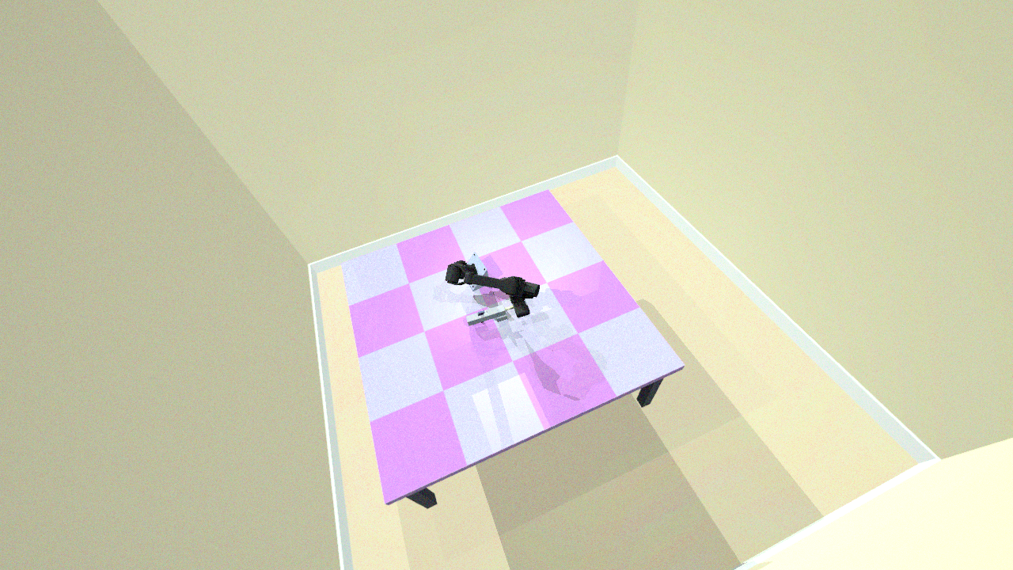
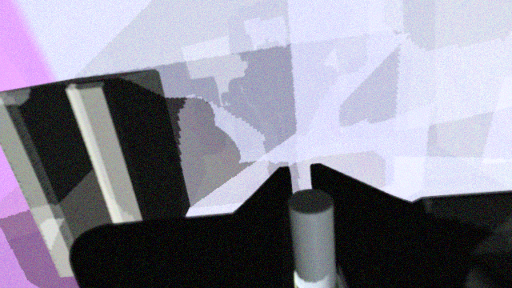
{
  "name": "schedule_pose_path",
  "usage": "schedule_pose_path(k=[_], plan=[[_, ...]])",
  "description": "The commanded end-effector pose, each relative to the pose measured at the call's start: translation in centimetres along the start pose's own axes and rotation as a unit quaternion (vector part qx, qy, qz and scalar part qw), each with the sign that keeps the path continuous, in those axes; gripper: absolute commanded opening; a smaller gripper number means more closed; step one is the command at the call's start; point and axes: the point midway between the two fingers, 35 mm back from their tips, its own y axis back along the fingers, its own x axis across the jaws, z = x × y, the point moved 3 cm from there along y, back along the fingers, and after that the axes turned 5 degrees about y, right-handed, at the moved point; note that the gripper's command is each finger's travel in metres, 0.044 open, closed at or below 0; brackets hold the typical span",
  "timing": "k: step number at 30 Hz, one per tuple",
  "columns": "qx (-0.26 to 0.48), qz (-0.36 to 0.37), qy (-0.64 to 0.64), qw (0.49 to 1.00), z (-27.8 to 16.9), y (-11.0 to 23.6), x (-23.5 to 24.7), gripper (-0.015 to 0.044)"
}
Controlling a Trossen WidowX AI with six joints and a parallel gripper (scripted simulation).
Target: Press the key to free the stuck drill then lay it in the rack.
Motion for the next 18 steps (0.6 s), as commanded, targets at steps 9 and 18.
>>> schedule_pose_path(k=[9, 18], plan=[[0.0, 0.0, 0.0, 1.0, -0.14, -0.04, 0.0, 0.0315], [-0.001, 0.0, -0.002, 1.0, -0.56, 0.02, -0.11, 0.044]])
